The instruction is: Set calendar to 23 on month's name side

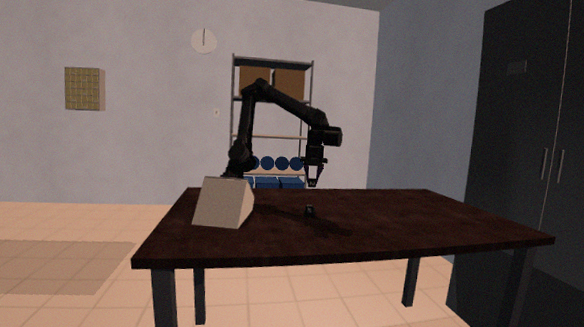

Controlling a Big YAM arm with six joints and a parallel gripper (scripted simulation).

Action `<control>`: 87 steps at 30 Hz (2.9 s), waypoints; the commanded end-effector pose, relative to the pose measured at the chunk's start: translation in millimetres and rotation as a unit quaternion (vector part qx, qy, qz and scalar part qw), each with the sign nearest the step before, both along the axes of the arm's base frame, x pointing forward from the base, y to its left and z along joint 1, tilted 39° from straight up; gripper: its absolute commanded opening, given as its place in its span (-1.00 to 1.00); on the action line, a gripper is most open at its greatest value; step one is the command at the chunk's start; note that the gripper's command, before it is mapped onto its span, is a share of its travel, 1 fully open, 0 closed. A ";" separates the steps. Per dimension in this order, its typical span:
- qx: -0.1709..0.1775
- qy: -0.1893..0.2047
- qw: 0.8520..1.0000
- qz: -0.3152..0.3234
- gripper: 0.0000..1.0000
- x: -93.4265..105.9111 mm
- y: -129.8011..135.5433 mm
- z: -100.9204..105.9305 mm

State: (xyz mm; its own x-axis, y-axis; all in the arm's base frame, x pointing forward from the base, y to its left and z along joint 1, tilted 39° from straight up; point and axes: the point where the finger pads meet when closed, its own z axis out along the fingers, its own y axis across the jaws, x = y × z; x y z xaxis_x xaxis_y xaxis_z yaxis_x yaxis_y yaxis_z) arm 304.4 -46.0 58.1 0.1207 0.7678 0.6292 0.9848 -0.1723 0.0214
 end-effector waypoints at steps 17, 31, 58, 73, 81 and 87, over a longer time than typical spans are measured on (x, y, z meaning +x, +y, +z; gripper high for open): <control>-0.054 -0.187 0.961 0.199 -0.47 22.3 -1.7 24.4; -0.076 -0.272 0.908 0.310 -0.47 28.2 5.1 31.4; -0.110 -0.421 0.741 0.511 -0.47 32.4 21.5 40.8; -0.123 -0.486 0.625 0.599 -0.47 33.6 30.1 45.9; -0.133 -0.518 0.551 0.641 -0.47 34.5 31.2 48.8; -0.134 -0.537 0.497 0.668 -0.47 35.2 37.3 50.7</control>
State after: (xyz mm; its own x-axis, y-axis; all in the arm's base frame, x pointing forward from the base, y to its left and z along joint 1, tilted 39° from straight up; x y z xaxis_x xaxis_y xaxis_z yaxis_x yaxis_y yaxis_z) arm 315.7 -3.4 85.0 -0.9638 -0.1237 -0.2363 -0.2416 0.7801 0.5771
